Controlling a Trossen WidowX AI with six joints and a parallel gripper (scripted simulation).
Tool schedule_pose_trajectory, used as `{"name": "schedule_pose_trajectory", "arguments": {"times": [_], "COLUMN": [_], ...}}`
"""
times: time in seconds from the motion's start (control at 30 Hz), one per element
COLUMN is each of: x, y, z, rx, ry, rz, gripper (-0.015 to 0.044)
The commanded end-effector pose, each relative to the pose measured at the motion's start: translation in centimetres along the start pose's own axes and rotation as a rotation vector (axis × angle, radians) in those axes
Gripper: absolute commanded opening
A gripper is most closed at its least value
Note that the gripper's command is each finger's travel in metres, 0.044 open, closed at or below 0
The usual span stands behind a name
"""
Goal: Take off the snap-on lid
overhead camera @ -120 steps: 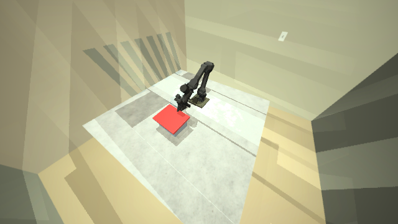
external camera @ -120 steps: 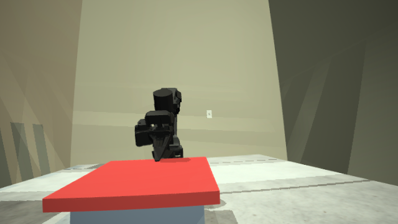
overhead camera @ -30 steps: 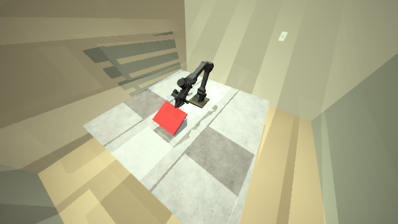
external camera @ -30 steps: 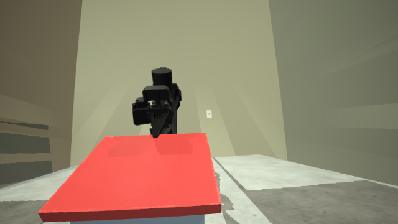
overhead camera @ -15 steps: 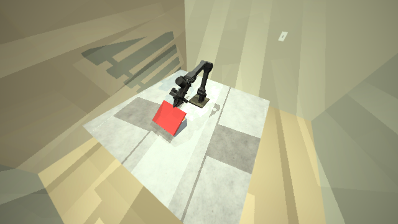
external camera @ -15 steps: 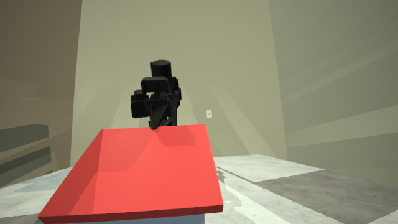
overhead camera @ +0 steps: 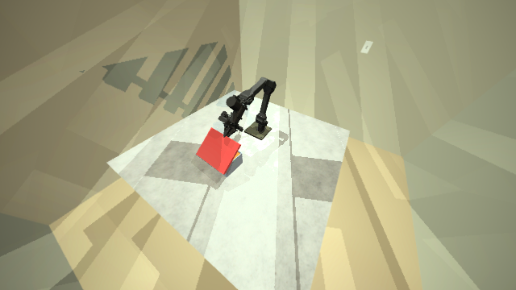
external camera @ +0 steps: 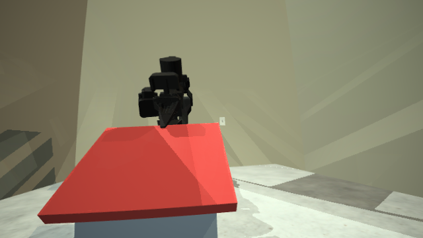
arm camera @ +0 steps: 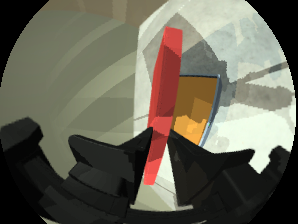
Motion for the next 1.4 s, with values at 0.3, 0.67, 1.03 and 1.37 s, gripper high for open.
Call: {"name": "schedule_pose_trajectory", "arguments": {"times": [0.3,0.67,1.03,1.37], "x": [-0.2,-0.2,1.0,2.9], "y": [-1.3,-2.2,-2.1,-2.3], "z": [1.7,2.8,2.4,2.5], "rx": [0.014,0.014,0.013,0.013], "ry": [-0.002,-0.002,-0.003,-0.004], "rz": [0.002,0.002,0.001,0.000], "gripper": [0.0000,0.0000,0.0000,0.0000]}}
Point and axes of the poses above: the point midway between the two fingers, 35 mm back from their tips, its own y axis out along the fingers, its own z axis across the jaws, x = y × z, the point moved 5 cm from there along -y, back along the fingers, and after that the axes turned 5 degrees about y, right-handed, at the moved point
